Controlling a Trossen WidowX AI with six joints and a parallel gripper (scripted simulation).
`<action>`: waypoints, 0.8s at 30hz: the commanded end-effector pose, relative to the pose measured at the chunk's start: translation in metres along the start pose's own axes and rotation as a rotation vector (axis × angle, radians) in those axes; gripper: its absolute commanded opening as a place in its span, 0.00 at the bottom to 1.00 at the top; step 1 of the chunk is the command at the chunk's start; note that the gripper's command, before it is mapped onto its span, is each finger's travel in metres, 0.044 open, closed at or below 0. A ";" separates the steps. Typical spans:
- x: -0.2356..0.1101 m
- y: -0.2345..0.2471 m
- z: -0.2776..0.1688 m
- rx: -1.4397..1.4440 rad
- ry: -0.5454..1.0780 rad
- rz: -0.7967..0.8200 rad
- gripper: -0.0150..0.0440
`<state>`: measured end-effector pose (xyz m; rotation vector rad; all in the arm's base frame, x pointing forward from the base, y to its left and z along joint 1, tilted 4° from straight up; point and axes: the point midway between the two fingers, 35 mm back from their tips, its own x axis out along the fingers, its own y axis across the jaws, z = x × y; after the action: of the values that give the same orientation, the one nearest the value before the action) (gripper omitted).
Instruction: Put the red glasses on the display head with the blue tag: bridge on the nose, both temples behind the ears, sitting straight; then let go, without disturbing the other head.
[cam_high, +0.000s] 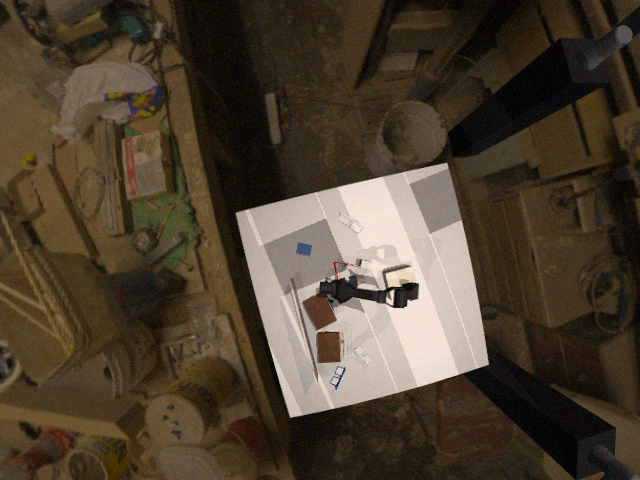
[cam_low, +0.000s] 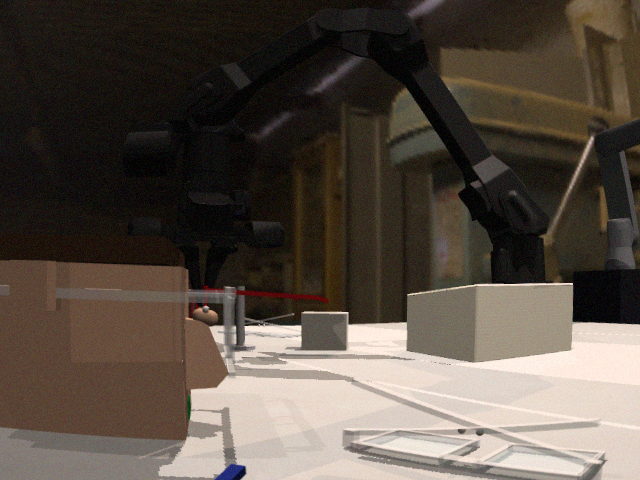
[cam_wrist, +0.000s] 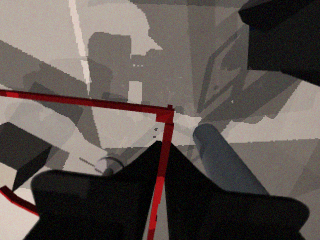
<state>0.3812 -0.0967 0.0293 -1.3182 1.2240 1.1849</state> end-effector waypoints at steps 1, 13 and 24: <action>0.001 -0.004 0.005 0.000 0.000 0.000 0.25; 0.001 -0.008 0.016 0.000 -0.001 0.000 0.25; 0.001 -0.009 0.023 0.000 -0.002 0.000 0.25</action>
<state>0.3884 -0.0761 0.0277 -1.3192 1.2208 1.1853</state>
